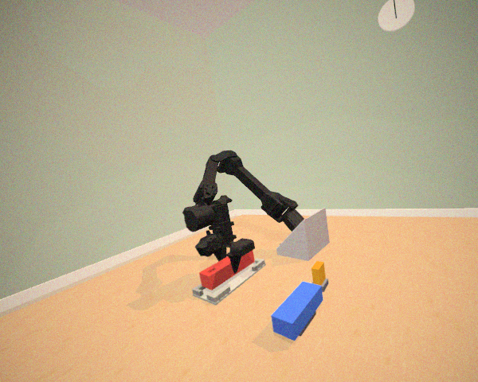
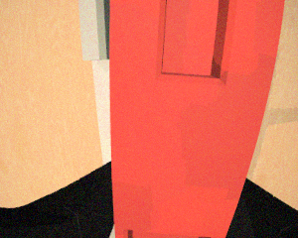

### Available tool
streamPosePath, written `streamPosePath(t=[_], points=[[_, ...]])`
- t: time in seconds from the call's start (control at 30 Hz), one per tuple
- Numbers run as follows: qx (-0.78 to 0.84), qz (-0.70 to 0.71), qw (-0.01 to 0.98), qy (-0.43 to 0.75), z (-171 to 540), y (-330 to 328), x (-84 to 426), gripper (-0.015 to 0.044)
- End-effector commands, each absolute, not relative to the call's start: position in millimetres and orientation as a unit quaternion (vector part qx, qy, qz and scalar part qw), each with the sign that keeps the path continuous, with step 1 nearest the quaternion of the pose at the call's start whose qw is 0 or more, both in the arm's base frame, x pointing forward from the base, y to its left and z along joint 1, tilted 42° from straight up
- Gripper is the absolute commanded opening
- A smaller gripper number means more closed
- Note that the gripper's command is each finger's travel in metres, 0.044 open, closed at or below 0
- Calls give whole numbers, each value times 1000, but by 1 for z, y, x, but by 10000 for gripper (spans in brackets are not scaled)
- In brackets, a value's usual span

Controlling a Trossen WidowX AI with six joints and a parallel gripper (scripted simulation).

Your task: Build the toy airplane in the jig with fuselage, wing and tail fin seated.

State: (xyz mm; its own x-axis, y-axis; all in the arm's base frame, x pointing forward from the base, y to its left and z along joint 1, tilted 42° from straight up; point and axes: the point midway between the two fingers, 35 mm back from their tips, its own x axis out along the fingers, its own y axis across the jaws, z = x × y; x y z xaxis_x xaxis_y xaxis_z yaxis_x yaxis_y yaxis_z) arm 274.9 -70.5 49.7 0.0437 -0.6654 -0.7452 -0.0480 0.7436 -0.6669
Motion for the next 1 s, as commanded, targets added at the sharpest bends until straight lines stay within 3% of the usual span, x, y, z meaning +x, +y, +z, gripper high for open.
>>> streamPosePath(t=[0.0, 0.23, 0.5, 0.77, 0.97], points=[[-273, -231, 669, 652, 50, -70, 275, 266], [-273, -231, 669, 652, 50, -70, 275, 440], [-273, -231, 669, 652, 51, -69, 275, 440], [-276, -229, 668, 652, 126, 0, 271, 440], [-276, -229, 668, 652, 127, 3, 275, 440]])
